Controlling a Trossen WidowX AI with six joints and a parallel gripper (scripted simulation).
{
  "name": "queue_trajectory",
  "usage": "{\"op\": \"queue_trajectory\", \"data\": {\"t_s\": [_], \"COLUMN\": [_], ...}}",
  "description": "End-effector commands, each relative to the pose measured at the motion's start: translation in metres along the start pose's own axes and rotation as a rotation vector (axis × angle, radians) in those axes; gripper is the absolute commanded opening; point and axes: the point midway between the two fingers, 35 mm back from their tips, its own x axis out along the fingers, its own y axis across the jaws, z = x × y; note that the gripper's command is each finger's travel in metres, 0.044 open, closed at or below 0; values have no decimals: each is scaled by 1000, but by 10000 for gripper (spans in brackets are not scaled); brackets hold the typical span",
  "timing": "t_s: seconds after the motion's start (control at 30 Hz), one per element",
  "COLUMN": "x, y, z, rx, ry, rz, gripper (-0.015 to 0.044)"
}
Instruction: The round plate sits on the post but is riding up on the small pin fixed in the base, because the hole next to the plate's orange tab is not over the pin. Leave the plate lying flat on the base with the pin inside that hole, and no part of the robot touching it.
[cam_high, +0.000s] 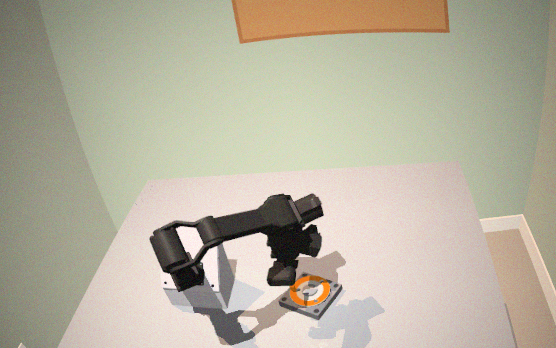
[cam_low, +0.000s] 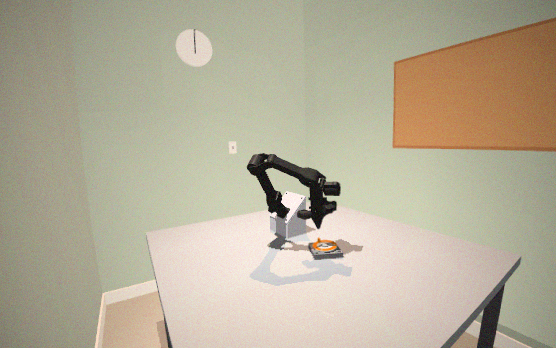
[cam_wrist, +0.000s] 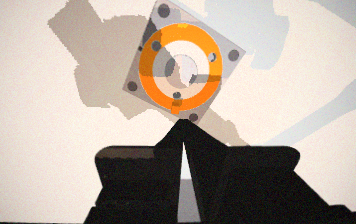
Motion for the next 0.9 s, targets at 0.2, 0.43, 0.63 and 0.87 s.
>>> {"op": "queue_trajectory", "data": {"t_s": [0.2,0.43,0.63,0.87], "x": [9,43,56,56], "y": [-9,-11,-11,-5], "z": [-10,-11,-13,-14], "rx": [-16,-16,-15,-15], "ry": [35,34,35,35], "rz": [-57,-57,-59,-59], "gripper": [0,0,0,0]}}
